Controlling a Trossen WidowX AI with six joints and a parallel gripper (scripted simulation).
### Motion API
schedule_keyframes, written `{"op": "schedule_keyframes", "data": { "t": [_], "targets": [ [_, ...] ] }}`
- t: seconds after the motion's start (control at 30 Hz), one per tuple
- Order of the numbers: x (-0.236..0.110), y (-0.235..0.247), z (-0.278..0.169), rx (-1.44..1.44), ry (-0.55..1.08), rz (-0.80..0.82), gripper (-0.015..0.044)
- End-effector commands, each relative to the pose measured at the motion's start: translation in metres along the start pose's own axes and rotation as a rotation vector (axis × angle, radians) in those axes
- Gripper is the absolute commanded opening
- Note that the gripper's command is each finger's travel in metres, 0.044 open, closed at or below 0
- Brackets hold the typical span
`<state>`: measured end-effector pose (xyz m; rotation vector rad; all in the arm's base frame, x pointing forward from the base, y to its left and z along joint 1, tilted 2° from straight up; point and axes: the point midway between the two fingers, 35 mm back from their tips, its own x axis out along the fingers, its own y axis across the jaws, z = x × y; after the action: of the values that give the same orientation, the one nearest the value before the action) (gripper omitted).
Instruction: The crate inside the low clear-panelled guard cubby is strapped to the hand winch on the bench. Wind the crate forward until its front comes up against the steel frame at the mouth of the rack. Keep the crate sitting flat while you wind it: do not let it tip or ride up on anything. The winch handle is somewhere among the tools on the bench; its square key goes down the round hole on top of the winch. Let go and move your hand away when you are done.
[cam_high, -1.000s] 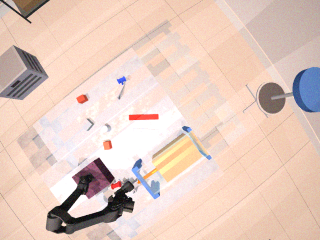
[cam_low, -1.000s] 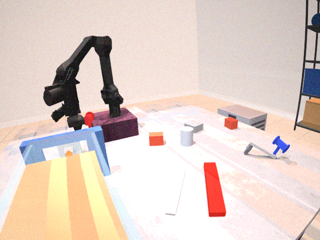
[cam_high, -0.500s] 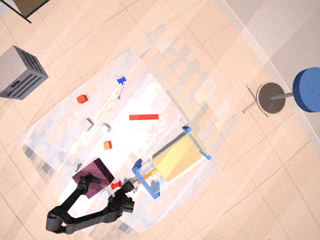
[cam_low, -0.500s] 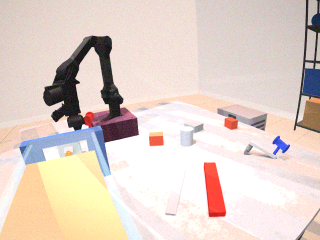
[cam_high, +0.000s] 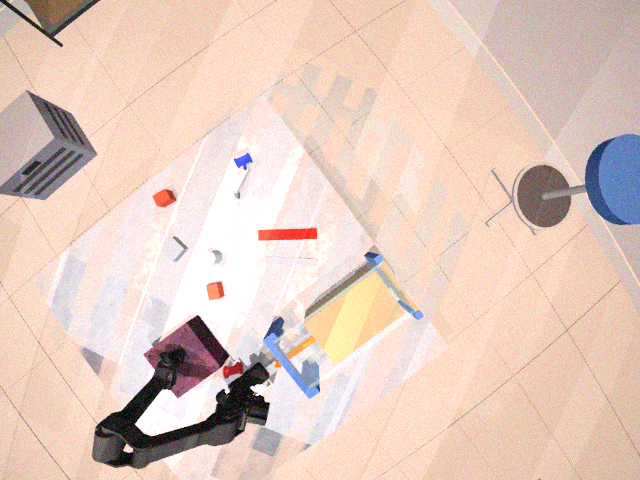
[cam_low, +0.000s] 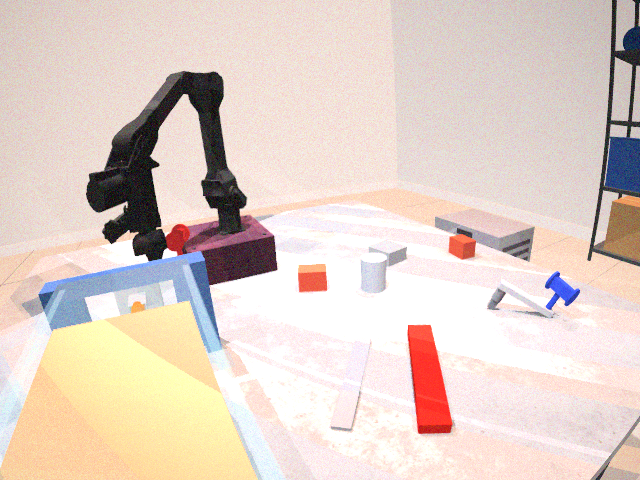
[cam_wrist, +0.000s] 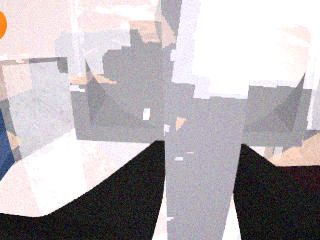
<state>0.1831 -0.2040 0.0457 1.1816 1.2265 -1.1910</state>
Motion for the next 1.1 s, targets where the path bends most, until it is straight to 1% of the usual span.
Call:
{"op": "schedule_keyframes", "data": {
  "t": [0.0,0.6,1.07],
  "targets": [
    [0.0039,0.0012,0.0013,0.033,0.004,-0.003,0.0],
    [0.005,-0.0055,0.0013,-0.137,-0.007,-0.009,0.0],
    [0.0054,-0.0035,0.0008,-0.098,-0.004,-0.008,0.0]
  ]
}}
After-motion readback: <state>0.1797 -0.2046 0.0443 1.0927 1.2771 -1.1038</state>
